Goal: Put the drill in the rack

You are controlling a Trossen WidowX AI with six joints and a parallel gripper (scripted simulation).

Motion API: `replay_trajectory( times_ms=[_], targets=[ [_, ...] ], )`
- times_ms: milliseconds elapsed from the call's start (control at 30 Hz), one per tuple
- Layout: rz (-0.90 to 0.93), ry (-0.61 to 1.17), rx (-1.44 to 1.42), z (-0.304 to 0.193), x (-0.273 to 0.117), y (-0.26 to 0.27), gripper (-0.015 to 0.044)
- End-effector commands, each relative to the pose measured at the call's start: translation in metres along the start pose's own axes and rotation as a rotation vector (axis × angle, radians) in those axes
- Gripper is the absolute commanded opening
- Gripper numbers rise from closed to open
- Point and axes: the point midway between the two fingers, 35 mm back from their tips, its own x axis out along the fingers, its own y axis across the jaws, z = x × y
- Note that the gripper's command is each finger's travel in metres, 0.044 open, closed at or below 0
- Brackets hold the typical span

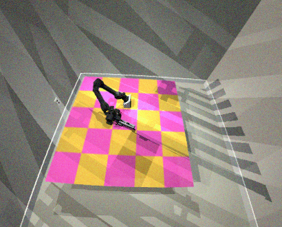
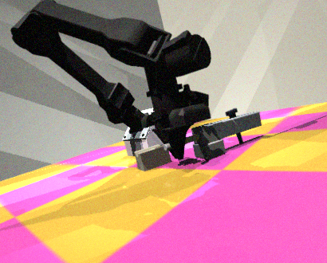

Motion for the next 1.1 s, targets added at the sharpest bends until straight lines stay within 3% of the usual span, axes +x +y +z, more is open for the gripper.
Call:
replay_trajectory(
  times_ms=[0, 1067],
  targets=[
    [-0.001, -0.001, -0.002, -0.005, 0.000, 0.000, 0.0000],
    [-0.001, 0.001, -0.003, -0.049, -0.003, 0.000, 0.0000]
  ],
)
